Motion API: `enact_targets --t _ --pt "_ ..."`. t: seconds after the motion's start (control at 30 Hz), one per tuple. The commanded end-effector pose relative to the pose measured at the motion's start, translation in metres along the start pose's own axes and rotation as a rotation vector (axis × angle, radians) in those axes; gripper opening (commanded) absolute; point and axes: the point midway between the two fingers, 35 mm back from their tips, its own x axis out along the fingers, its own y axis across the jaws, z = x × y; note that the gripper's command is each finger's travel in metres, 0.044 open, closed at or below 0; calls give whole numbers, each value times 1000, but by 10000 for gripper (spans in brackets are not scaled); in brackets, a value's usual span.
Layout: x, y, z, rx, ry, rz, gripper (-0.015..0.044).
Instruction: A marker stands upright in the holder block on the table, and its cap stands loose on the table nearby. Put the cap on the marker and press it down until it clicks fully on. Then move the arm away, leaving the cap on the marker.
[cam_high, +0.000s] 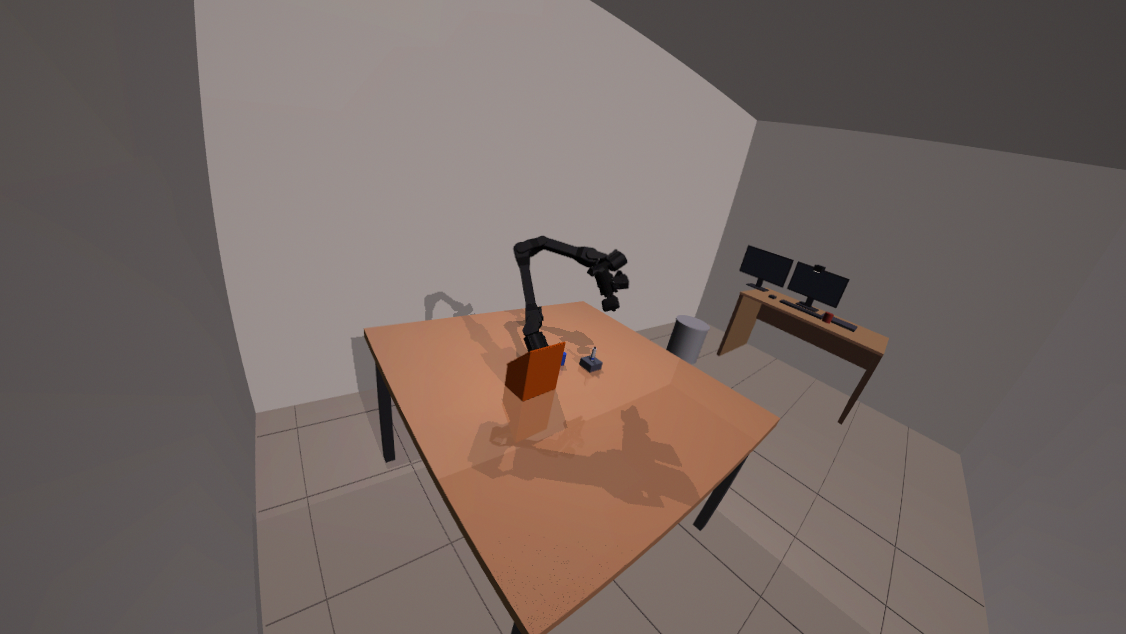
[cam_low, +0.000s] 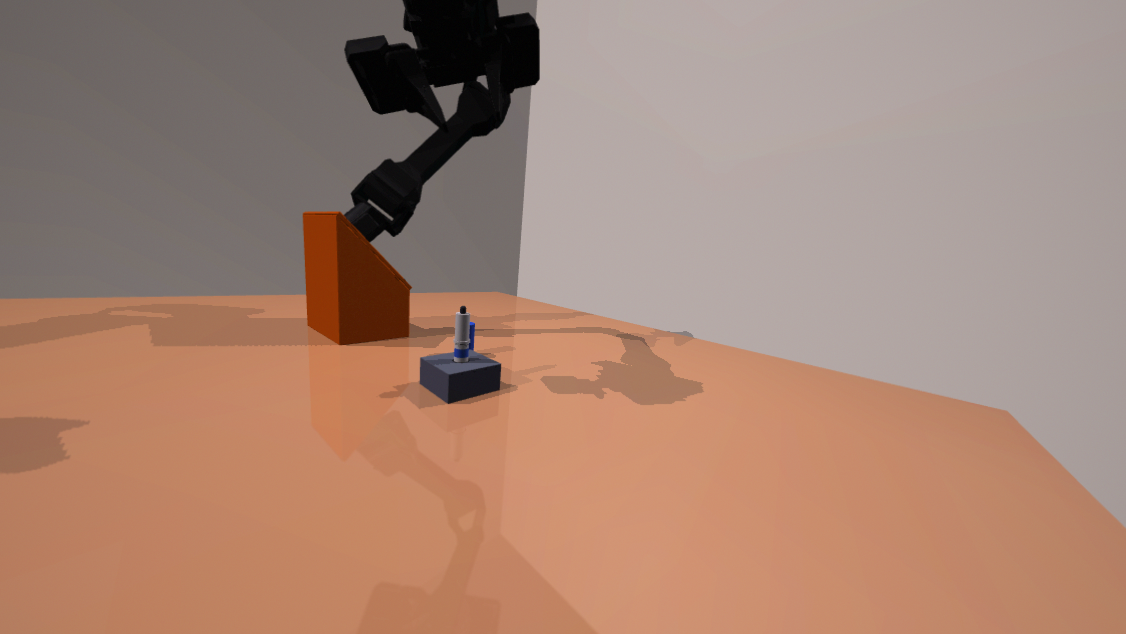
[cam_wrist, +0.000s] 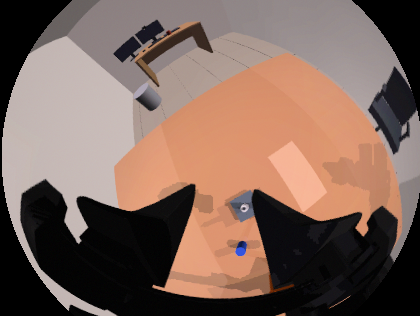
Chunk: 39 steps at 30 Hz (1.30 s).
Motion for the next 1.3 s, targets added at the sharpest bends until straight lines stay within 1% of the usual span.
enact_targets --t 0.0,0.17,0.27,0.33,0.53,0.67,1.27 --pt "28 -8 -56 155 143 -95 242" --pt "52 -29 -136 359 318 -285 242" --pt "55 -47 -183 470 397 -431 242" --pt "54 -55 -202 513 423 -497 242" --pt "56 -53 -205 518 425 -506 242" --pt "81 -64 -221 519 427 -505 242" --pt "105 -72 -235 518 426 -506 242"
